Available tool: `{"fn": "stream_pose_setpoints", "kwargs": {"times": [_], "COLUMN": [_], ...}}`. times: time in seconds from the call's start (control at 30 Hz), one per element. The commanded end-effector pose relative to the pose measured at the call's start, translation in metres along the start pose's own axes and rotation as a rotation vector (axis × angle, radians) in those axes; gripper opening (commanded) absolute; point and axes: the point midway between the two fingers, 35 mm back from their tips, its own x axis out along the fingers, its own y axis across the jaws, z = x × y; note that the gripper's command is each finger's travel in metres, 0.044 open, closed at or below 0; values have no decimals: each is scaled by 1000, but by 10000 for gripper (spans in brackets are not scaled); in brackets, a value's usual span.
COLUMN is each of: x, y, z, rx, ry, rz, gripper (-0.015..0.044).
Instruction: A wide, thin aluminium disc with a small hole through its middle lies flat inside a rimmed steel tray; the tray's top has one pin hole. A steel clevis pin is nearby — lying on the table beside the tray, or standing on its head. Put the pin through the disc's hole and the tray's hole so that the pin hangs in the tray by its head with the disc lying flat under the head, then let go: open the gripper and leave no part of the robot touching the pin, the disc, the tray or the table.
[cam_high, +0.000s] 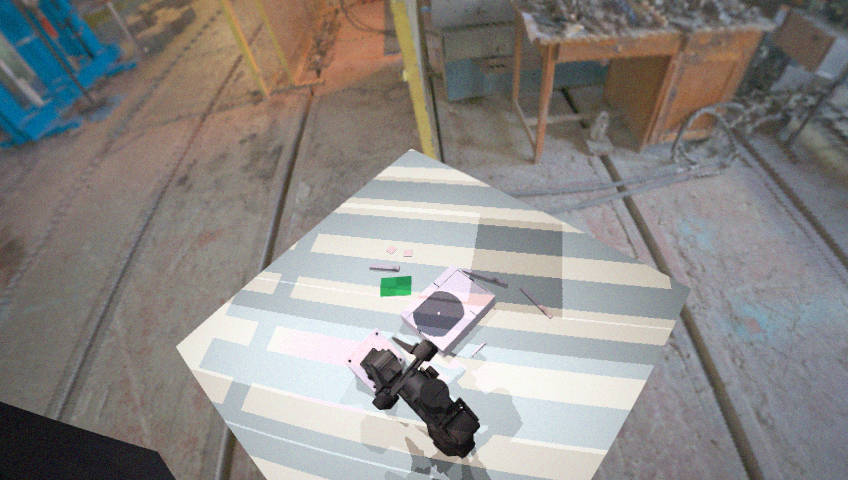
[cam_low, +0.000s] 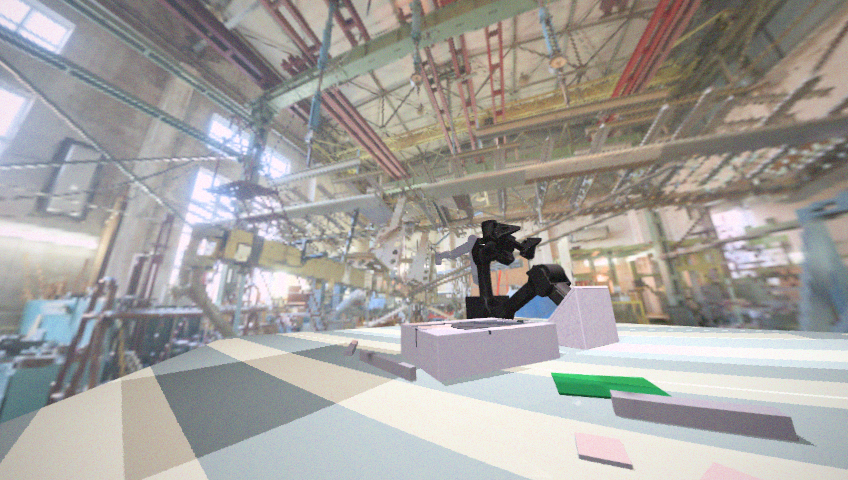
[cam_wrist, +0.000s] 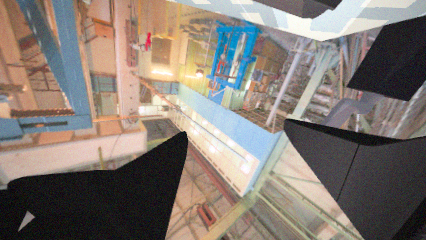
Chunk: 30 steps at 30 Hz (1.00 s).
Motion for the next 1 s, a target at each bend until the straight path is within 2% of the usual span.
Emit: {"fn": "stream_pose_setpoints", "kwargs": {"times": [0.0, 0.07, 0.27, 0.4, 0.53, 0.73, 0.97], "x": [1, 6, 25, 31, 29, 21, 4], "y": [1, 12, 69, 108, 142, 168, 189], "z": [0, -3, 2, 22, 51, 87, 139], "rx": [-8, -75, -365, -534, -667, -763, -845], "ry": [-8, -71, -425, -682, -905, -1068, -1179], "rz": [7, 58, 171, 120, -22, -225, -544], "gripper": [374, 321, 164, 160, 160, 160, 160]}}
